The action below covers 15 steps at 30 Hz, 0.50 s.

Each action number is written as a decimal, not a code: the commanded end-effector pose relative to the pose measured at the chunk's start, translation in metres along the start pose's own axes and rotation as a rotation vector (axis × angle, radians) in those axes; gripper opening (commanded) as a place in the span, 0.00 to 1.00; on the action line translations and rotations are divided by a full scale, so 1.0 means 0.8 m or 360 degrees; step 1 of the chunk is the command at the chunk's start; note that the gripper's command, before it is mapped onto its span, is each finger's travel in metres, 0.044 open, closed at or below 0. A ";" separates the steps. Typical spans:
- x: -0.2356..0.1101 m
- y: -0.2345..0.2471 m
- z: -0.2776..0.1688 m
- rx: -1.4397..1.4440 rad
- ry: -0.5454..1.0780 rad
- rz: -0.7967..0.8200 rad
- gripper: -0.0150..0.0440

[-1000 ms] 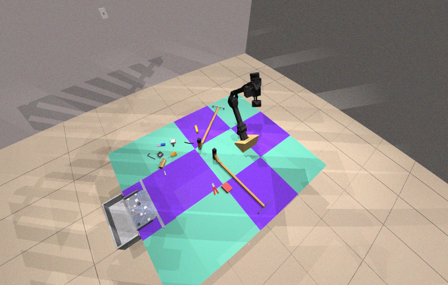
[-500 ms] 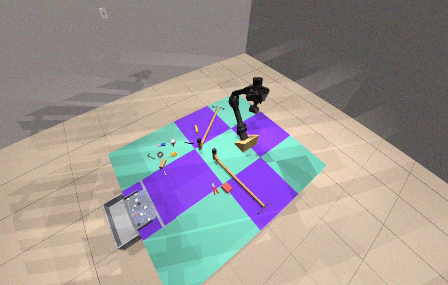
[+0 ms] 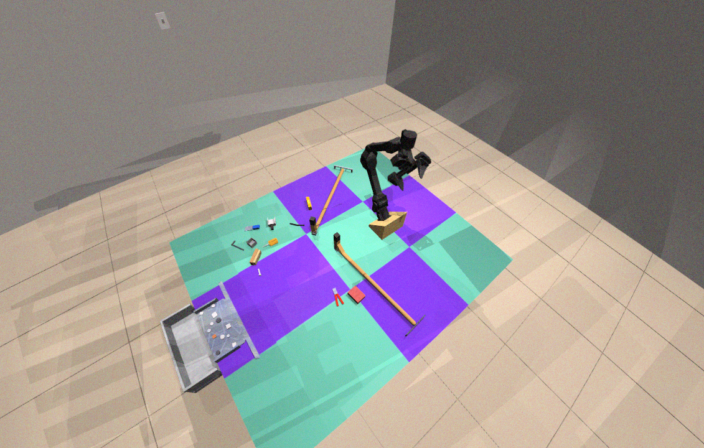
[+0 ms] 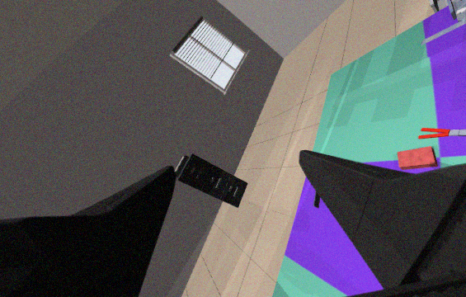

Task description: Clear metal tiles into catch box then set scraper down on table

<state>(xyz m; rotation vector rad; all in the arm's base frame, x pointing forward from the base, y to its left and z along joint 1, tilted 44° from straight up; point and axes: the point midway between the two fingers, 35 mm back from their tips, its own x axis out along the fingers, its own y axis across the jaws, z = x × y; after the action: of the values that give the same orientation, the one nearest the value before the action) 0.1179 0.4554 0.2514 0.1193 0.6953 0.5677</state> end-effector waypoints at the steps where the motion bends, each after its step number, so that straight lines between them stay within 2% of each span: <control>1: 0.011 -0.010 -0.014 -0.0179 0.0081 -0.0041 1.00; 15: 0.038 -0.046 -0.057 -0.0749 0.0382 -0.0132 1.00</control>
<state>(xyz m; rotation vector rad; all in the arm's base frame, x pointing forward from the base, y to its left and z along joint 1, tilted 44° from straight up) 0.1242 0.4407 0.1998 -0.3282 0.7592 0.6386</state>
